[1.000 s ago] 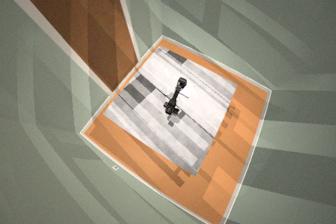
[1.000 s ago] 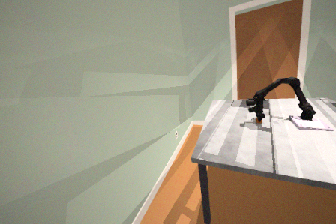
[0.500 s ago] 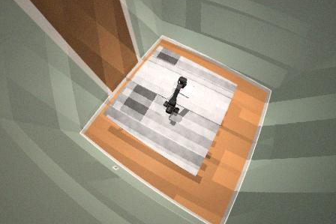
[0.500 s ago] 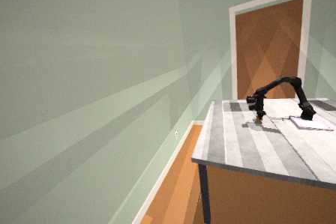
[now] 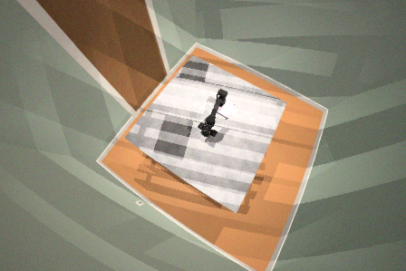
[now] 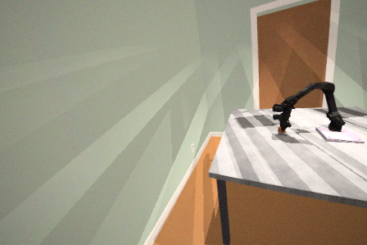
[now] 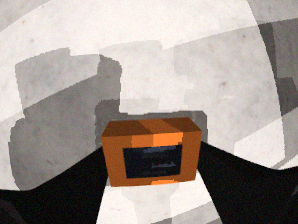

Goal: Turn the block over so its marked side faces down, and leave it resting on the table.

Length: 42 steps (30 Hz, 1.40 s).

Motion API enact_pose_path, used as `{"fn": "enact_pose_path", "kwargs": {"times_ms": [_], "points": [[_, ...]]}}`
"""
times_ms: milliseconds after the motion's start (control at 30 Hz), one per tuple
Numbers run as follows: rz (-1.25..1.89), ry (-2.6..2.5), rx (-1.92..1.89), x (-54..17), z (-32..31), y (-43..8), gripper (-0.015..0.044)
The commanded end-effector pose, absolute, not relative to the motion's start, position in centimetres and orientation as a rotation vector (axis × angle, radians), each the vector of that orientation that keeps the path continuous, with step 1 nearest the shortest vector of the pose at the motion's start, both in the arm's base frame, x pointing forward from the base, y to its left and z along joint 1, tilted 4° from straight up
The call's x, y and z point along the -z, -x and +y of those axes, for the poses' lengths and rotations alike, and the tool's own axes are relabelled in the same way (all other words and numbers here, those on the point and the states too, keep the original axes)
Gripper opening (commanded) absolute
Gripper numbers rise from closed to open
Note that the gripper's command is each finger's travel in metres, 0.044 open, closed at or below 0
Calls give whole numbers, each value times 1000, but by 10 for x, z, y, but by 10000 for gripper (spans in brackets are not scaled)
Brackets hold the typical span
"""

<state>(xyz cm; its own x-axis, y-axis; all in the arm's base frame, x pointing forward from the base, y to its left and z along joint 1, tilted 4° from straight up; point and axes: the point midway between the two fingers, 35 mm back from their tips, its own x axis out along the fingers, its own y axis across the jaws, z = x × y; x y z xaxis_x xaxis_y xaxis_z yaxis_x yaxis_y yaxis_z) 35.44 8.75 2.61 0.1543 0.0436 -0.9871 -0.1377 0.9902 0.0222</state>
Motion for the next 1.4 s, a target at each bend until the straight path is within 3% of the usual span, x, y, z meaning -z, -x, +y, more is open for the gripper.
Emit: {"fn": "enact_pose_path", "kwargs": {"times_ms": [0,1367], "points": [[1335,75,-124,-26,87,-354,0],[809,39,-134,1,90,-360,0]]}}
